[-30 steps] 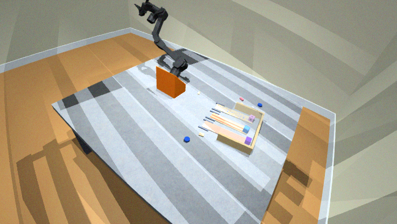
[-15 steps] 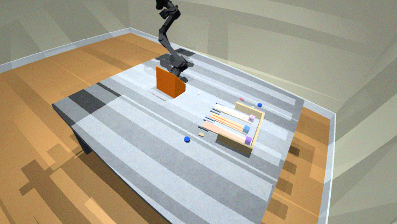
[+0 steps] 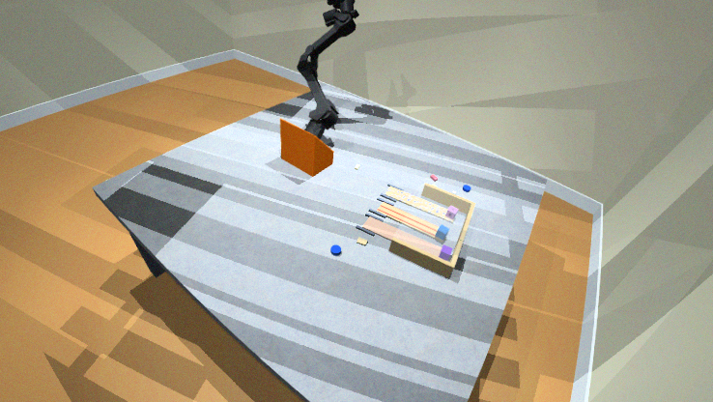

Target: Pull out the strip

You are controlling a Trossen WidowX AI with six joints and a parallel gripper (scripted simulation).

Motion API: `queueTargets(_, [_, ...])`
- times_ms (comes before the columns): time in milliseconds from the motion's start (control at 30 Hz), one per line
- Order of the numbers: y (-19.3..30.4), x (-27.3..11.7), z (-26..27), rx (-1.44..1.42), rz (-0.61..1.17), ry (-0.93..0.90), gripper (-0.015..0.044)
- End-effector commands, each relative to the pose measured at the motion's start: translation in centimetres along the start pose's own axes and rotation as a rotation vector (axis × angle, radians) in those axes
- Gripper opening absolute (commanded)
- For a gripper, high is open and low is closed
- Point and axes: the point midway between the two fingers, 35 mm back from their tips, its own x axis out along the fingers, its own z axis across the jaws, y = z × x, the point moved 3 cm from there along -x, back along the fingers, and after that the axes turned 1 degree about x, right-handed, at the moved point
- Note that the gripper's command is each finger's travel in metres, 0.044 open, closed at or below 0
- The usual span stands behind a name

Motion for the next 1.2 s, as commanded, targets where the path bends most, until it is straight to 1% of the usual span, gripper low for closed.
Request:
queueTargets(0, [5.2,-2.3,-4.2,-0.078,0.167,0.074,0.04])
queueTargets(133, [9.5,-5.1,-8.1,-0.147,0.327,0.134,0.04])
queueTargets(300, [14.0,-9.5,-13.0,-0.222,0.528,0.21,0.04])
queueTargets(600, [19.2,-19.9,-21.5,-0.325,0.89,0.359,0.04])
queueTargets(867, [20.5,-31.1,-27.9,-0.364,1.208,0.512,0.04])
queueTargets(1167, [18.0,-44.6,-32.6,-0.334,1.547,0.719,0.04])
